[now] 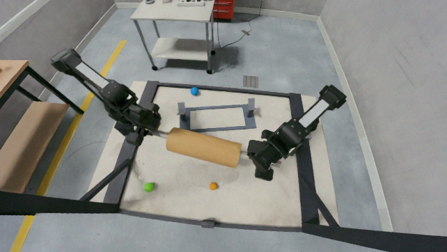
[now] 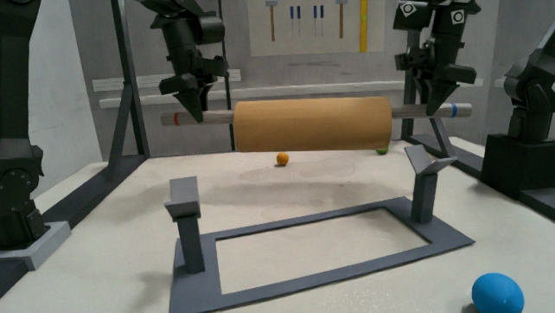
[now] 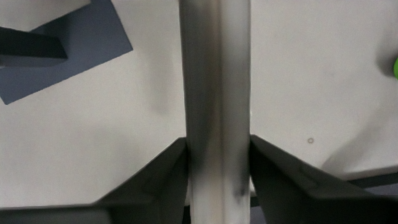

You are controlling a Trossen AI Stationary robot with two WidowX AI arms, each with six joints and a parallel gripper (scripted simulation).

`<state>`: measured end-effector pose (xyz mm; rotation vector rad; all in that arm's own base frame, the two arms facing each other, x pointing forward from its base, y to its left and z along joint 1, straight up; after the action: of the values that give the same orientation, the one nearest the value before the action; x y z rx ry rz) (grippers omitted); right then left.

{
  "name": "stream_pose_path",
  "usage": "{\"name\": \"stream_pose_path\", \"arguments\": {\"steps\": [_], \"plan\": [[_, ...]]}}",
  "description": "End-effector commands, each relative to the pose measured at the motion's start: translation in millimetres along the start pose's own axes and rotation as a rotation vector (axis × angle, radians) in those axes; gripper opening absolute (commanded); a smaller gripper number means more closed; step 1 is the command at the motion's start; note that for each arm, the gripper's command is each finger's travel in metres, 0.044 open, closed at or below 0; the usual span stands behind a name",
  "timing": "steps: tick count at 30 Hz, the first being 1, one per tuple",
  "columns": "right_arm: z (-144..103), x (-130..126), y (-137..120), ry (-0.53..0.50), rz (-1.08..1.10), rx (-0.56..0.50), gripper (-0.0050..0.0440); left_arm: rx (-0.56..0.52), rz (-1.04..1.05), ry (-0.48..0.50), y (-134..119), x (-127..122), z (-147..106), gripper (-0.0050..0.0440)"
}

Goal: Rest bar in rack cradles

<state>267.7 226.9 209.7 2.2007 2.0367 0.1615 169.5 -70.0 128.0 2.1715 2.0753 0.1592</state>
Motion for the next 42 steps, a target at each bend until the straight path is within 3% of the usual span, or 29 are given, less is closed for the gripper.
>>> {"name": "stream_pose_path", "arguments": {"steps": [1,42], "plan": [[-30.8,2.1,3.4,0.057,0.002,-0.048,0.005,-0.045,-0.003,-0.017,7.3,-1.6,-20.2,0.005],[-26.7,1.2,1.3,0.057,0.001,-0.044,0.005,-0.045,-0.001,-0.013,6.2,-1.2,-14.8,0.005]]}}
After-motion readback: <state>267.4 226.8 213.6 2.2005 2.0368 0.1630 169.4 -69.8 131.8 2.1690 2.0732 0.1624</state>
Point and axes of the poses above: on each arm, the point midway between the two fingers, 35 mm back from their tips, its own z axis out along the fingers, its own x axis across the jaws, y = z × x, the point moved 5 cm from there along -z, back along the fingers, and after that the axes turned 6 degrees about -z, right-handed, at the moved point
